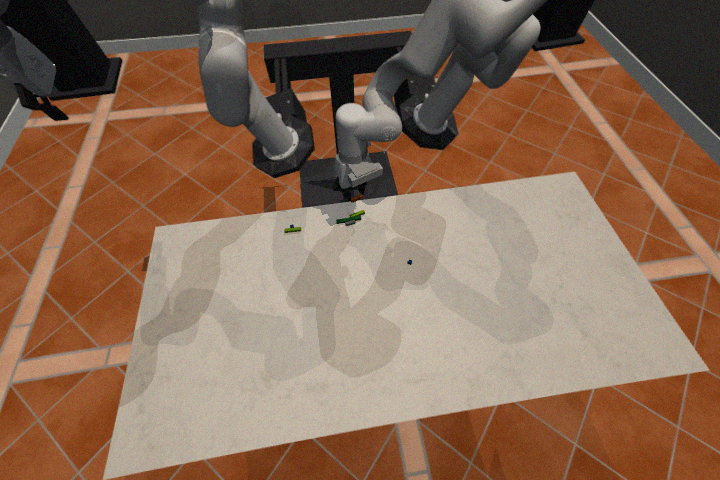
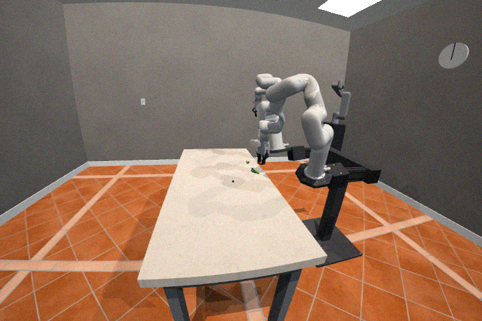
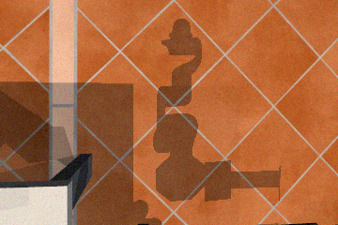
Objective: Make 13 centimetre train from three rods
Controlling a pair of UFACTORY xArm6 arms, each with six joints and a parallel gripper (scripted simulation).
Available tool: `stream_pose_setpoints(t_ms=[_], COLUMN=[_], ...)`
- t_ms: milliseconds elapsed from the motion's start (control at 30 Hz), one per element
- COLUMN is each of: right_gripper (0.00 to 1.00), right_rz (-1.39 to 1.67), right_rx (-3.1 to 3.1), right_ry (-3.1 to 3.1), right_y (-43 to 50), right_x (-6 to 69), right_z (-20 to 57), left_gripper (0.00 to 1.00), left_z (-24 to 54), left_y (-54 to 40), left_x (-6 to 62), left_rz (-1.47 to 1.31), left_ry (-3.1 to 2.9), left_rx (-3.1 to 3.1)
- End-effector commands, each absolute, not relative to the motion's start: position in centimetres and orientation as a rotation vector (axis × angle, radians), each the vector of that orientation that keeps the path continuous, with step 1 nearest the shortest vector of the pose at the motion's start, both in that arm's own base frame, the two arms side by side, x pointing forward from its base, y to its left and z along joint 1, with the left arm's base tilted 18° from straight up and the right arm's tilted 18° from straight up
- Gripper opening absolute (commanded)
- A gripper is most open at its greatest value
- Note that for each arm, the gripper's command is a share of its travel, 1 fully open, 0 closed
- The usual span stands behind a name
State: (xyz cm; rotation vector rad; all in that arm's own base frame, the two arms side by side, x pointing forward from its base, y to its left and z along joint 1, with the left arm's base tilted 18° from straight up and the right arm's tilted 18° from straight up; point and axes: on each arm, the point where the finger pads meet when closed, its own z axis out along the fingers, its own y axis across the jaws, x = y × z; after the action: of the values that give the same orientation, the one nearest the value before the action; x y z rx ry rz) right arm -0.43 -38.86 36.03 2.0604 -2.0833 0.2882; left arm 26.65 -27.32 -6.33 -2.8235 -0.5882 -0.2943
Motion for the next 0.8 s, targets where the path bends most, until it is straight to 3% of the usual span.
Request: stream_pose_setpoints(t_ms=[0, 467, 767], right_gripper=[1.00, 1.00, 1.00], right_rz=[0.292, 0.292, 0.292], right_rx=[2.058, 2.058, 2.058], right_ry=[-2.081, -2.081, -2.081], right_y=[-38.9, -38.9, -38.9], right_x=[-0.4, -0.4, -0.4], right_z=[36.2, 36.2, 36.2], left_gripper=[0.39, 0.39, 0.39], left_z=[-3.8, -3.0, -0.8], left_y=[-28.1, -28.3, -20.7], left_x=[26.5, 26.4, 27.0], left_rz=[-0.295, -0.295, -0.296], left_ry=[-0.589, -0.589, -0.589], left_rx=[-2.825, -2.825, -2.824])
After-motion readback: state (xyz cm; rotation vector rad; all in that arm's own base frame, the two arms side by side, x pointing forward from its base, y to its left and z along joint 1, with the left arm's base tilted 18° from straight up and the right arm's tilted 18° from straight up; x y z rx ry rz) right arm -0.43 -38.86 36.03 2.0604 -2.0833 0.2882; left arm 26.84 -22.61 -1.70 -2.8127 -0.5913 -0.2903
